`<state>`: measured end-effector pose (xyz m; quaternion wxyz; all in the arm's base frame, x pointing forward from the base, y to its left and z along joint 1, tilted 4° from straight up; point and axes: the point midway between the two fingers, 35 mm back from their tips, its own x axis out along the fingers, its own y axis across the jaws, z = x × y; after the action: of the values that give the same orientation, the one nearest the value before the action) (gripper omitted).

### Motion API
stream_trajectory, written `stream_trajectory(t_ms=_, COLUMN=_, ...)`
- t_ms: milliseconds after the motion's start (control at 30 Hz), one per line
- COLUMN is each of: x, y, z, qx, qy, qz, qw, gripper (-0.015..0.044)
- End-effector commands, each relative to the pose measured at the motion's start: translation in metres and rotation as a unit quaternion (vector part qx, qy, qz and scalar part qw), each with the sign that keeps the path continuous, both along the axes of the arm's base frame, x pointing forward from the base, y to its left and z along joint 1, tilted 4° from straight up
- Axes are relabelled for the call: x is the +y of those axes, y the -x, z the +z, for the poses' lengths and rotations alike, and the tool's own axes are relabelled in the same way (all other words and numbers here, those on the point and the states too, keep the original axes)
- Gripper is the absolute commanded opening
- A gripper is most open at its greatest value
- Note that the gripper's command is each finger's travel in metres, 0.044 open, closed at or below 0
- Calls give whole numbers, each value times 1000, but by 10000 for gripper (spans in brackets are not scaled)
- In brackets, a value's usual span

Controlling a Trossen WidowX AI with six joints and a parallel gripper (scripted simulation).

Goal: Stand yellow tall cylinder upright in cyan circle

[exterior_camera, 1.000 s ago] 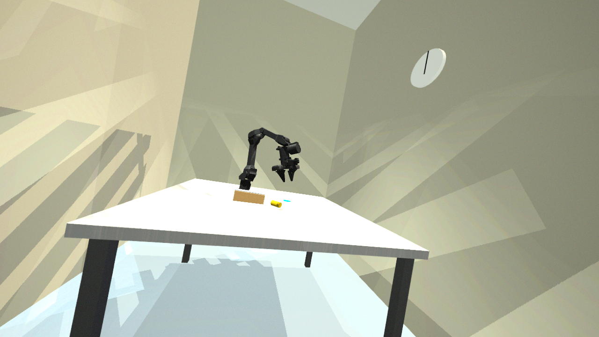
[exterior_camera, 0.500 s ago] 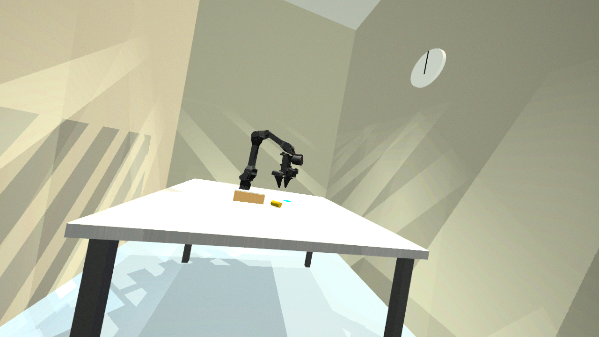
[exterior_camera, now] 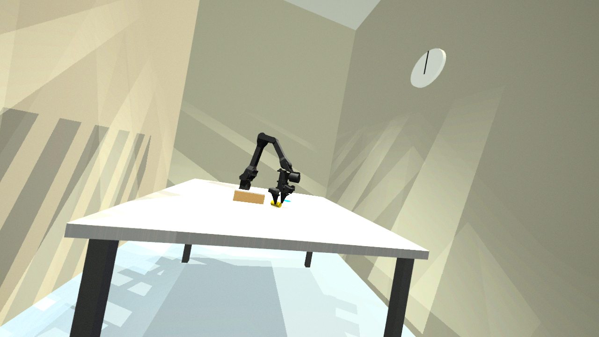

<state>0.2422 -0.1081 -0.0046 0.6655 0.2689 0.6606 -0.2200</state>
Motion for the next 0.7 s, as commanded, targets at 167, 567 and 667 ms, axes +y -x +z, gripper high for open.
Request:
stream_trajectory(t_ms=167, x=-1, y=-1, z=-5, qx=-5, qy=5, qz=-2, qw=1000, gripper=126)
stream_trajectory(t_ms=567, x=-3, y=-4, z=11, qx=-5, qy=5, qz=-2, qw=1000, gripper=105)
stream_trajectory(t_ms=667, x=-4, y=-5, z=20, qx=-5, qy=5, qz=-2, qw=1000, gripper=105)
